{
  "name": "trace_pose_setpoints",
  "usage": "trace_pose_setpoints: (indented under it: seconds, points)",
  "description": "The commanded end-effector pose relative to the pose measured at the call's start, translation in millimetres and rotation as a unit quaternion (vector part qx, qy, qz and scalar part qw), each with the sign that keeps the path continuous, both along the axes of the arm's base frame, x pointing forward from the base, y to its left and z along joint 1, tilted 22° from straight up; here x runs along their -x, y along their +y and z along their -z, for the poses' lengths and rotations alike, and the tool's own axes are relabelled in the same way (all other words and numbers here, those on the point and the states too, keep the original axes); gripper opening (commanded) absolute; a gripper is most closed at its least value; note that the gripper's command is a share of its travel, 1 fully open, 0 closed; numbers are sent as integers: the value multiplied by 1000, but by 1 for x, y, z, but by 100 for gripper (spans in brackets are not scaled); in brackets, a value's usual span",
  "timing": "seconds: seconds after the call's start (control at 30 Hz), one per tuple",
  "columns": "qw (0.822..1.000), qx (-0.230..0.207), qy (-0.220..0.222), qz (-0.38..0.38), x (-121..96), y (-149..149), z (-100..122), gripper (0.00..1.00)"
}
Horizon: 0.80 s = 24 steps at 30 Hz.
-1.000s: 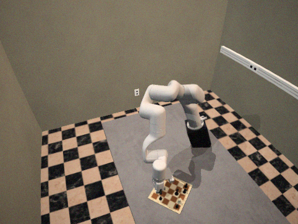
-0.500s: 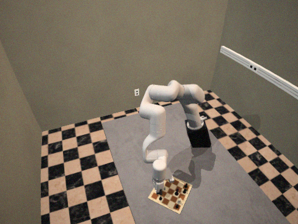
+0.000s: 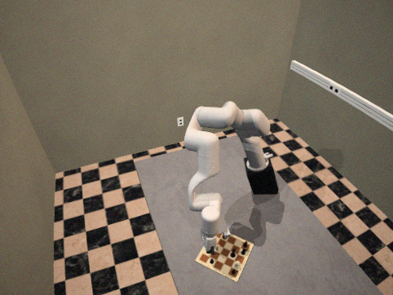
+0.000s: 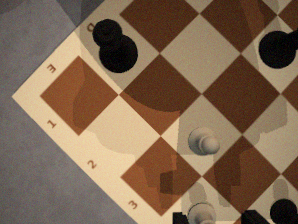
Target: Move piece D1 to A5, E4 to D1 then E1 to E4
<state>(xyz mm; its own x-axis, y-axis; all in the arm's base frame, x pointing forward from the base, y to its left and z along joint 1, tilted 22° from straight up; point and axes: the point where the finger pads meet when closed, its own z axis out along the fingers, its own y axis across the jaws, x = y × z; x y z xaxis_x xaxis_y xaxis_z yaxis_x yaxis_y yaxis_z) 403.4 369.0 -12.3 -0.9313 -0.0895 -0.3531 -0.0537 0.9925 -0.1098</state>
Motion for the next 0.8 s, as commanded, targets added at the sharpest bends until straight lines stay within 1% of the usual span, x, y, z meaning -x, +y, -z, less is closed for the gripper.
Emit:
trace_pose_setpoints:
  seconds: [0.0, 0.13, 0.27, 0.37, 0.53, 0.57, 0.77]
  points:
    - [1000, -2, -1, -1, 8, 3, -23, 35]
    - [1000, -2, -1, -1, 16, 5, -42, 35]
    - [1000, -2, -1, -1, 21, 6, -56, 35]
    - [1000, -2, -1, -1, 23, 6, -60, 35]
    - [1000, -2, -1, -1, 23, 6, -61, 35]
    - [1000, -2, -1, -1, 23, 6, -61, 100]
    - [1000, -2, -1, -1, 23, 6, -61, 100]
